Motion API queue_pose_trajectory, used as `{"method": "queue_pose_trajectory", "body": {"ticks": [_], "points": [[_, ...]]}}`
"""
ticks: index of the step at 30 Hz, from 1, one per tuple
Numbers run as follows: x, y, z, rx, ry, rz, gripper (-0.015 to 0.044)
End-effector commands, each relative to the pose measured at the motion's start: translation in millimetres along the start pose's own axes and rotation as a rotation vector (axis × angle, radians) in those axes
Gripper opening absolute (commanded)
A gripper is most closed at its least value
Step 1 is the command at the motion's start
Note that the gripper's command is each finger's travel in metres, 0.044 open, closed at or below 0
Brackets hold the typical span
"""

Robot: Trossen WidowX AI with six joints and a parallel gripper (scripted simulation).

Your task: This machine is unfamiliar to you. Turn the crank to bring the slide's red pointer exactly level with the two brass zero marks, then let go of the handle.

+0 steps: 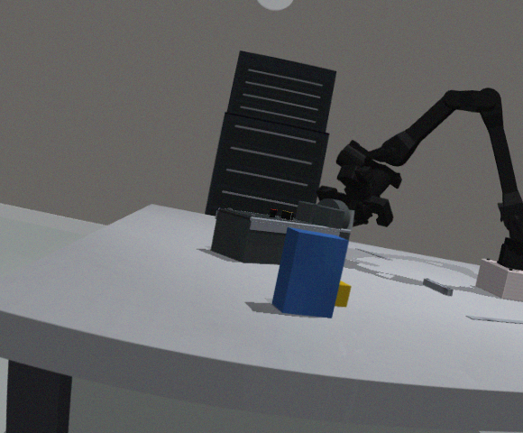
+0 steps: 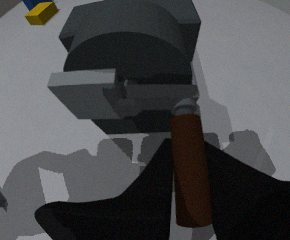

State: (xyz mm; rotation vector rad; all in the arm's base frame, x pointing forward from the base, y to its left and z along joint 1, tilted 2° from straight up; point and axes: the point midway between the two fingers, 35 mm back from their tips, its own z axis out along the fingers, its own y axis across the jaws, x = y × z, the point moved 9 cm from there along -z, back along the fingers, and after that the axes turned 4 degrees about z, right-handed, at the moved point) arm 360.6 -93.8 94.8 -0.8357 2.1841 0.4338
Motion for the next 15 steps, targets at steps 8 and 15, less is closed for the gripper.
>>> {"method": "queue_pose_trajectory", "body": {"ticks": [8,15], "points": [[8.5,1.9,9.5,-0.002,0.010,0.004,0.0000],[10.5,3.4,11.4,-0.002,0.010,0.005,0.0000]]}}
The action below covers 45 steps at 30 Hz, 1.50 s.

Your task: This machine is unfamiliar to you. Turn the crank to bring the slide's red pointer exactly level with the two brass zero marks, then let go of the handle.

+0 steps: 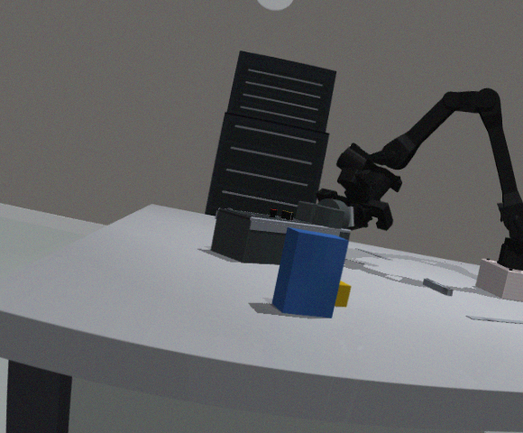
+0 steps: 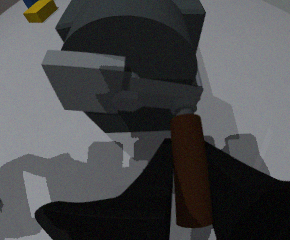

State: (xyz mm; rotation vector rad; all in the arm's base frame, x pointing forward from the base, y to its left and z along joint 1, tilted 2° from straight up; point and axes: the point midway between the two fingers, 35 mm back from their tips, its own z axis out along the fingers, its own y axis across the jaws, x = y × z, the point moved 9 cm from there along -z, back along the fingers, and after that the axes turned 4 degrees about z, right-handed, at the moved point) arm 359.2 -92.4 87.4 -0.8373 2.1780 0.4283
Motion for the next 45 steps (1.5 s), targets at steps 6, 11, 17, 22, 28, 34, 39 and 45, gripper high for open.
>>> {"method": "queue_pose_trajectory", "body": {"ticks": [6,11,17,22,28,34,39,45], "points": [[6.2,2.9,7.6,-0.006,0.015,0.010,0.0000],[7.0,3.7,8.4,-0.006,0.015,0.010,0.0000],[7.8,4.4,9.1,-0.006,0.015,0.010,0.0000],[8.3,5.0,9.6,-0.006,0.015,0.010,0.0000],[8.8,5.5,10.0,-0.006,0.015,0.010,0.0000],[9.2,6.0,10.4,-0.006,0.015,0.010,0.0000],[9.5,6.4,10.8,-0.006,0.015,0.010,0.0000],[9.9,6.8,11.1,-0.006,0.015,0.010,0.0000]]}}
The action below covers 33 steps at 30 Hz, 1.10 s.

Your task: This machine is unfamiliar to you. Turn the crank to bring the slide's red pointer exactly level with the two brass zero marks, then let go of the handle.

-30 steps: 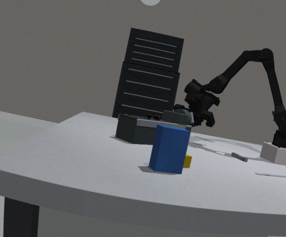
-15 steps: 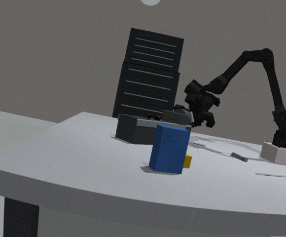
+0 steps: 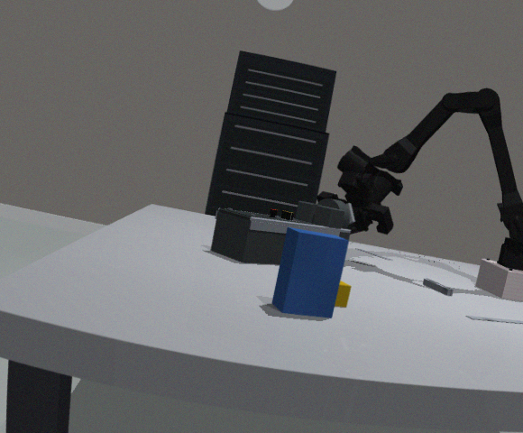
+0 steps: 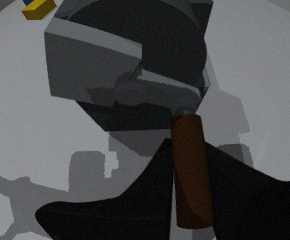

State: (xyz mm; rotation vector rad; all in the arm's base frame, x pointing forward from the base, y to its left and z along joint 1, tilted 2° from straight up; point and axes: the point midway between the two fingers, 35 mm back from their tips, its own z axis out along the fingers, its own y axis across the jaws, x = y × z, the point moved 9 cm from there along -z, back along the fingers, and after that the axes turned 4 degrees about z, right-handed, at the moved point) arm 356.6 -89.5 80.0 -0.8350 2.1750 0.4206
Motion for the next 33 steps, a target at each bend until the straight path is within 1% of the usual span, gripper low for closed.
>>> {"method": "queue_pose_trajectory", "body": {"ticks": [1,33], "points": [[4.4,3.3,6.0,-0.013,0.017,0.012,0.0000],[5.8,5.2,7.3,-0.013,0.017,0.012,0.0000]]}}
